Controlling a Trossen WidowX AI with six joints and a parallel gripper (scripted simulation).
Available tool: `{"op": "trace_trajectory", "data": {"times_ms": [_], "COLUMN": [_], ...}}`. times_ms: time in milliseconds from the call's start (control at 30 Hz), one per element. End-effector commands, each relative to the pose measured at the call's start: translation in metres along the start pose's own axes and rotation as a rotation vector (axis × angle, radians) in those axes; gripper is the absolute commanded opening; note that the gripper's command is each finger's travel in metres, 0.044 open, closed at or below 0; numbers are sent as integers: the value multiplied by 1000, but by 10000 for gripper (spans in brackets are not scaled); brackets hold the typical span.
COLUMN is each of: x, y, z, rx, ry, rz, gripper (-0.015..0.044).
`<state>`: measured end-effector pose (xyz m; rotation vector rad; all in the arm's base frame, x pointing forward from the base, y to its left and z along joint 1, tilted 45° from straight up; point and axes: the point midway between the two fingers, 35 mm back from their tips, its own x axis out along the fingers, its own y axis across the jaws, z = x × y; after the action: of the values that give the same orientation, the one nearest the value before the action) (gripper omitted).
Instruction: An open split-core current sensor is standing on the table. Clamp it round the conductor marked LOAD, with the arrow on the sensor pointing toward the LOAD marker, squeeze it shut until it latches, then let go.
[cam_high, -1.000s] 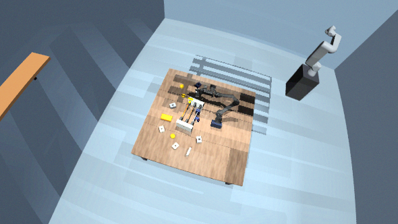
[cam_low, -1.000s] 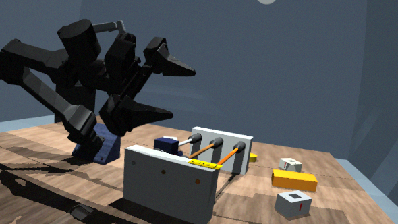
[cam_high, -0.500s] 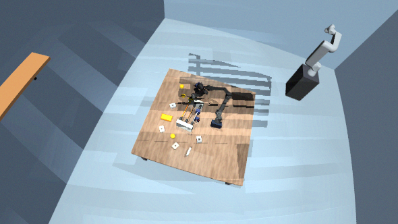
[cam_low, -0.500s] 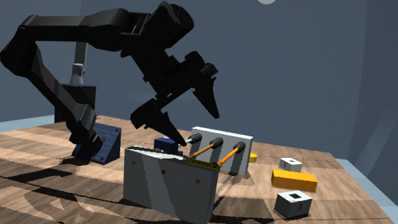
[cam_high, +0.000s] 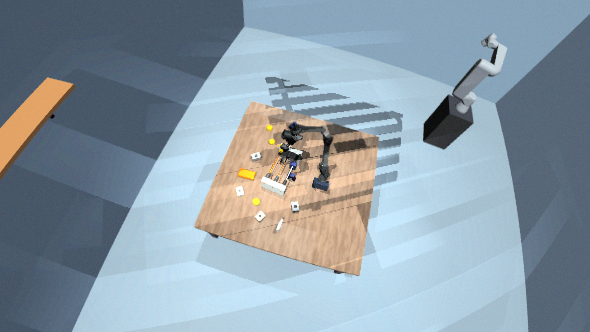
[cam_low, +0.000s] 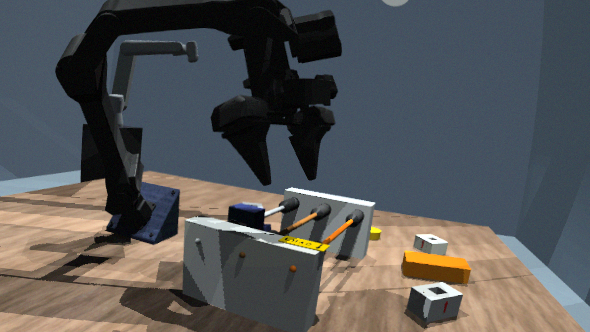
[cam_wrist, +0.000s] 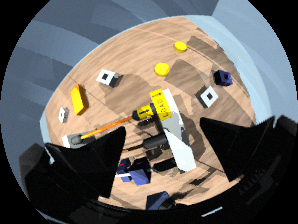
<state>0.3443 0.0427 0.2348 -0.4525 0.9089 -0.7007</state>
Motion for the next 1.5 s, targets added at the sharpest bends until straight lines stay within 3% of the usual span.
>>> {"op": "trace_trajectory", "data": {"times_ms": [0,433,633,967,1467], "x": [0,0,-4,-5,11], "y": [-3,-3,62,128,130], "z": [3,3,-51,-194,-198], "rx": [2,2,-97,-299,-303], "ry": [-4,-4,40,138,139], "rz": [-18,-18,55,95,96], "gripper": [440,440,285,285,285]}}
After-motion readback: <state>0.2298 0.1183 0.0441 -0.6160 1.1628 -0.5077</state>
